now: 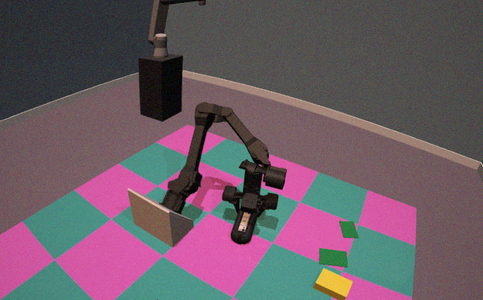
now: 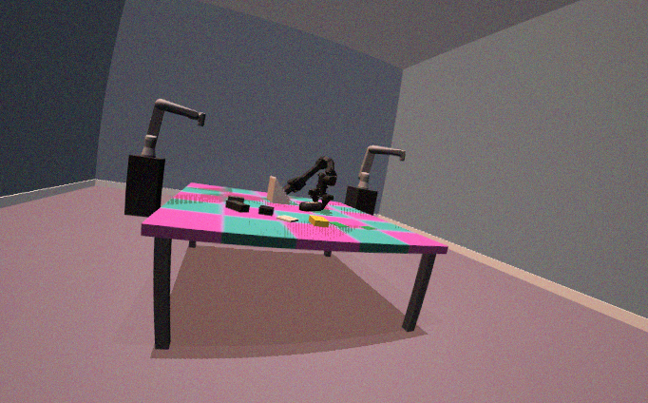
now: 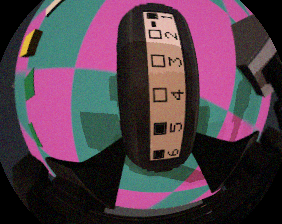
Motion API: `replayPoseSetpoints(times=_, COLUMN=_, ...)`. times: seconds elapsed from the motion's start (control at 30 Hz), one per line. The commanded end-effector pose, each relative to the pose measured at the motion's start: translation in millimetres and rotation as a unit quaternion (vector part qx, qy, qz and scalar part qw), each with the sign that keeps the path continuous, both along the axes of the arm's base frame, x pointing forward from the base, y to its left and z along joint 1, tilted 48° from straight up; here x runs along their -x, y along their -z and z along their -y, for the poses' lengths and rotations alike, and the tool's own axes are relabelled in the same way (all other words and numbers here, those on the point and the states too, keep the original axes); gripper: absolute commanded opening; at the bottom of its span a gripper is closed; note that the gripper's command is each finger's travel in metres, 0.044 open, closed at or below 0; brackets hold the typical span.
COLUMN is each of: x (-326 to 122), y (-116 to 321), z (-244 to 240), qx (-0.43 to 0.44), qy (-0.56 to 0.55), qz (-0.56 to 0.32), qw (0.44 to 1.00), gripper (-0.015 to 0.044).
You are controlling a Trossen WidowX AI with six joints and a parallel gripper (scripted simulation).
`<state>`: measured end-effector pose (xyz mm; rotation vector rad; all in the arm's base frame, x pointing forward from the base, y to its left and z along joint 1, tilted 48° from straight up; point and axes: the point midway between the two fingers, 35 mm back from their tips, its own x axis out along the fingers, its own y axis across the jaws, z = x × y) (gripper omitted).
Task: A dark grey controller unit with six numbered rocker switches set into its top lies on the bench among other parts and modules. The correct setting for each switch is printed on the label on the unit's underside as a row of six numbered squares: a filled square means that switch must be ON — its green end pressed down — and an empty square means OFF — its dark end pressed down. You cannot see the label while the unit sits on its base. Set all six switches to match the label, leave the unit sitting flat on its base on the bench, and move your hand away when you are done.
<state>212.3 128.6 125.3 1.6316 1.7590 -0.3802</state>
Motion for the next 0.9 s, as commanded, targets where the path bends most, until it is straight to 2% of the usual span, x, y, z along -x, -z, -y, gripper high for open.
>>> replayPoseSetpoints(times=0.0, x=2.0, y=5.8, z=-0.9, qx=0.006, qy=0.004, qz=-0.007, qw=1.000, gripper=0.0337)
replayPoseSetpoints(times=0.47, x=0.8, y=4.6, z=-4.4, qx=0.002, qy=0.001, qz=-0.002, qw=1.000, gripper=0.0337)
replayPoseSetpoints(times=0.6, x=0.3, y=3.6, z=-5.2, qx=-0.001, qy=0.000, qz=0.000, qw=1.000, gripper=0.0440)
replayPoseSetpoints(times=0.87, x=0.3, y=3.6, z=-5.2, qx=-0.001, qy=0.000, qz=0.000, qw=1.000, gripper=0.0440)
